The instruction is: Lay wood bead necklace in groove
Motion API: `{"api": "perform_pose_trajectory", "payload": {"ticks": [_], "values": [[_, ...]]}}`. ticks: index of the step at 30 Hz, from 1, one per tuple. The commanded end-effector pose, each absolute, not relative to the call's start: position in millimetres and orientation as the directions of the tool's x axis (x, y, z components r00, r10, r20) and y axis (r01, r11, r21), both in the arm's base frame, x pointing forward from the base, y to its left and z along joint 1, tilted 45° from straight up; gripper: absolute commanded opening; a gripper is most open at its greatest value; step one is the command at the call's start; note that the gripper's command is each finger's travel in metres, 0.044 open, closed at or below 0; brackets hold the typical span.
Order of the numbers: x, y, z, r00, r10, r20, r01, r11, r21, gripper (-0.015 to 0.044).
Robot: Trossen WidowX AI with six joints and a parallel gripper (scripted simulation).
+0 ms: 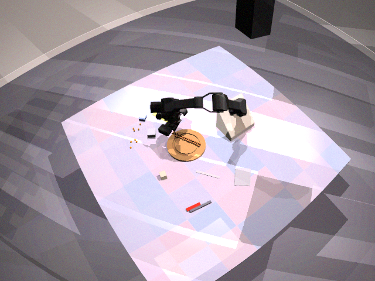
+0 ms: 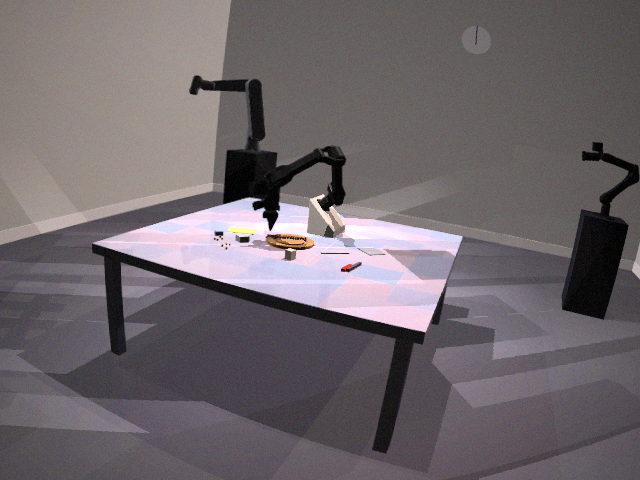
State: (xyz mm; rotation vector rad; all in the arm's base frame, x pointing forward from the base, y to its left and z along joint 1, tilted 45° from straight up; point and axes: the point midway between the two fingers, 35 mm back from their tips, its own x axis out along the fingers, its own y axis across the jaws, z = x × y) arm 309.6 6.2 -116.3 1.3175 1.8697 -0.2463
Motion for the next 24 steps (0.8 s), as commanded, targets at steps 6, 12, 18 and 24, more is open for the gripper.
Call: {"api": "perform_pose_trajectory", "payload": {"ticks": [6,12,18,24], "values": [[311.2,19.5,-99.1,-0.118,0.692,-0.712,0.851,0.440,0.286,0.0000],[309.3,33.9,-85.2,-0.118,0.693,-0.711,0.851,0.439,0.286,0.0000],[307.1,44.6,-75.0,-0.119,0.694,-0.710,0.851,0.439,0.287,0.0000],[306.5,48.7,-79.2,-0.119,0.694,-0.710,0.852,0.439,0.287,0.0000]]}}
